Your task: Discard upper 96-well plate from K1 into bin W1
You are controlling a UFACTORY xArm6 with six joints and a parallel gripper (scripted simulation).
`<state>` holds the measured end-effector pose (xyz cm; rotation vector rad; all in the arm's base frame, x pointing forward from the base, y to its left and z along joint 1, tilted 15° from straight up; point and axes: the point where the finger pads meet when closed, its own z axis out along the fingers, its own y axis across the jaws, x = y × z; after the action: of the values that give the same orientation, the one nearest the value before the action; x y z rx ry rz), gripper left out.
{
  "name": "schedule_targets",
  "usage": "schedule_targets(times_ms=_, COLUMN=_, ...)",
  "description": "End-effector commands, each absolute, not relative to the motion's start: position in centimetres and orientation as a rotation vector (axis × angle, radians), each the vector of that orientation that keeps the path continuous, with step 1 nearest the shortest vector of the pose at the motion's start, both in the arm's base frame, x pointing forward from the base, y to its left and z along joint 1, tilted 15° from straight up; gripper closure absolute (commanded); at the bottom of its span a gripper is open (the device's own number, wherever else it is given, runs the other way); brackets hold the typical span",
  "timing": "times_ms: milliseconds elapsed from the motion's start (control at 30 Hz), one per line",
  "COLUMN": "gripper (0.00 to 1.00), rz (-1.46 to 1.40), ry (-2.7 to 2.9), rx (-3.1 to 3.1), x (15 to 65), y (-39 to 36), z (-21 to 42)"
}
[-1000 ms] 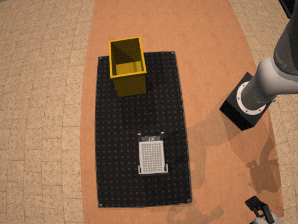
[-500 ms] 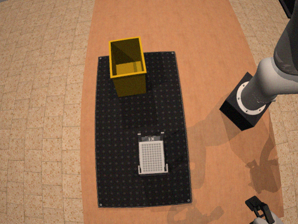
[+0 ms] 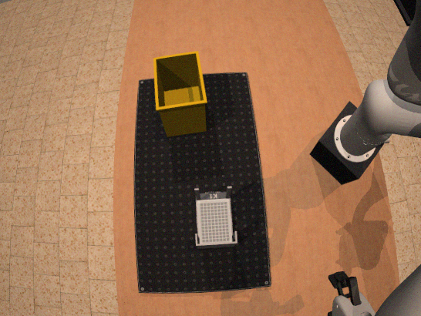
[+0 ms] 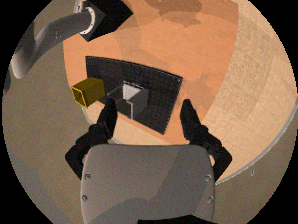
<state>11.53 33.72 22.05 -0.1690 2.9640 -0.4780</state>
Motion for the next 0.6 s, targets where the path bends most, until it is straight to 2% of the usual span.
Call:
schedule_targets(times_ms=0, gripper=0.00, rz=-0.401, ry=3.010, rx=0.009, x=13.4, y=33.4, z=21.4)
schedule_targets(times_ms=567, gripper=0.00, rz=-0.207, ry=3.046, rx=0.545, x=19.1, y=31.1, z=19.5)
